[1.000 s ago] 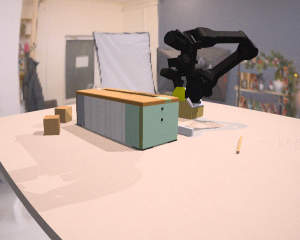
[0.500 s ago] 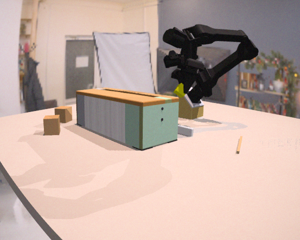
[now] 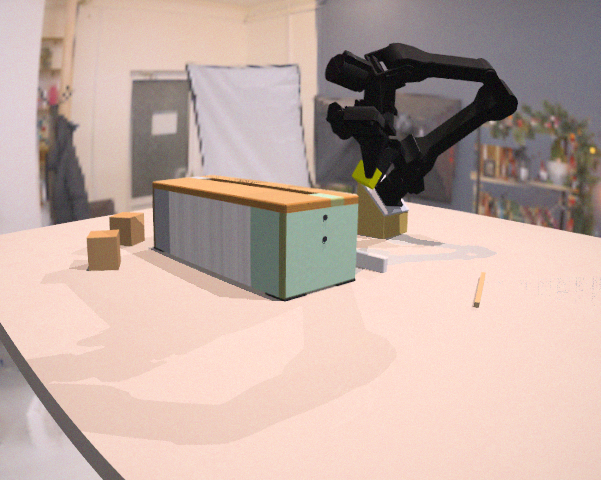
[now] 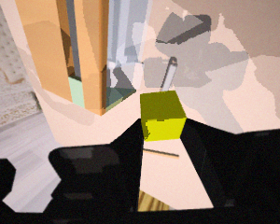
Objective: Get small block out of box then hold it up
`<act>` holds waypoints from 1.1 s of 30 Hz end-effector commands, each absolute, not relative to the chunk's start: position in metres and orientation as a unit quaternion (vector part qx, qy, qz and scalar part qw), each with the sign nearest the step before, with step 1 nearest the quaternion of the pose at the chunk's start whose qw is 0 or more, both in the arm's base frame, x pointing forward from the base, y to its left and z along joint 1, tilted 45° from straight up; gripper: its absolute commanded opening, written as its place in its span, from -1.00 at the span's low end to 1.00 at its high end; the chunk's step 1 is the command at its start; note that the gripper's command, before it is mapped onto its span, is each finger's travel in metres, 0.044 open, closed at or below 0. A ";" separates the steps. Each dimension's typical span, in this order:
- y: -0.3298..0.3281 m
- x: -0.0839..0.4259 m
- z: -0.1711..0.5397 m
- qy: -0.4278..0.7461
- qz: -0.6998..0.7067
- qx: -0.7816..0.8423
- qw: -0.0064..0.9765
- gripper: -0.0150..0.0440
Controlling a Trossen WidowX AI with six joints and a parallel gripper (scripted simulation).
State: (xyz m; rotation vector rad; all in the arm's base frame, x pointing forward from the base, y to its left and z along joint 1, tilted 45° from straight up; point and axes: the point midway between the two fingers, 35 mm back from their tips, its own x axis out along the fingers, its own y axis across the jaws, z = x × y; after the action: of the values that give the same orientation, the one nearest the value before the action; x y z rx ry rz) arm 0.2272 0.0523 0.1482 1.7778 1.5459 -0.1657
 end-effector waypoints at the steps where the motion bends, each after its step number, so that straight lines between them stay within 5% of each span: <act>1: 0.050 0.227 0.153 0.596 -0.111 0.732 0.312 -0.49; 27: 0.038 0.220 0.174 0.459 -0.365 0.797 -0.142 -0.49; 33: 0.037 0.220 0.176 0.448 -0.377 0.793 -0.168 -0.49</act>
State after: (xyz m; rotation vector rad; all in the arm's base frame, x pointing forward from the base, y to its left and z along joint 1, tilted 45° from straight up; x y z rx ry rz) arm 0.2197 0.0372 0.1742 2.7706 1.5831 -1.2942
